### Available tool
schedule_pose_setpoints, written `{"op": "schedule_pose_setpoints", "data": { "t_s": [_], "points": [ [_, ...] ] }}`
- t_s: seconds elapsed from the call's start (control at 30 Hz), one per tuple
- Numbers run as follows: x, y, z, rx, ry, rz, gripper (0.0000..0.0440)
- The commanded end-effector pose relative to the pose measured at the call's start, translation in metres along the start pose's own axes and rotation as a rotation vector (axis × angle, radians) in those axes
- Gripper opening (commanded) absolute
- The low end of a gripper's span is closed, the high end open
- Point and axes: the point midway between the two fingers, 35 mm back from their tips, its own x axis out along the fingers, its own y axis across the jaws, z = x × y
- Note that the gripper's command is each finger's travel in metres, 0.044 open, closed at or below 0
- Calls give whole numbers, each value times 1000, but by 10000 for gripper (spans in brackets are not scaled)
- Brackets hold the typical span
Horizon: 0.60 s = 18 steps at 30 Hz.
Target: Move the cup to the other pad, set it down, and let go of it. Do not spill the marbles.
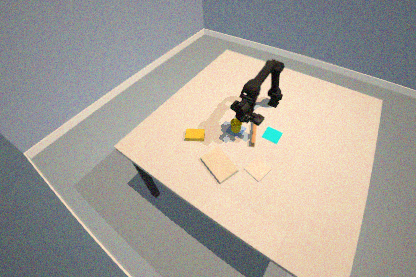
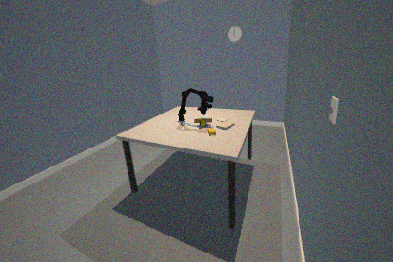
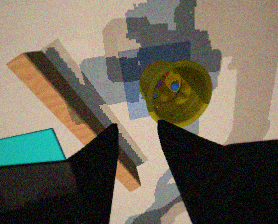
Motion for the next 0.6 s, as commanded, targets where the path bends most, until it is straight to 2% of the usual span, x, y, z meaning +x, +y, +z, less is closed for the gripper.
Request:
{"op": "schedule_pose_setpoints", "data": {
  "t_s": [0.0,0.57],
  "points": [
    [14,-7,0,-18,26,-8,153],
    [76,-20,-4,-124,100,11,172]
  ]
}}
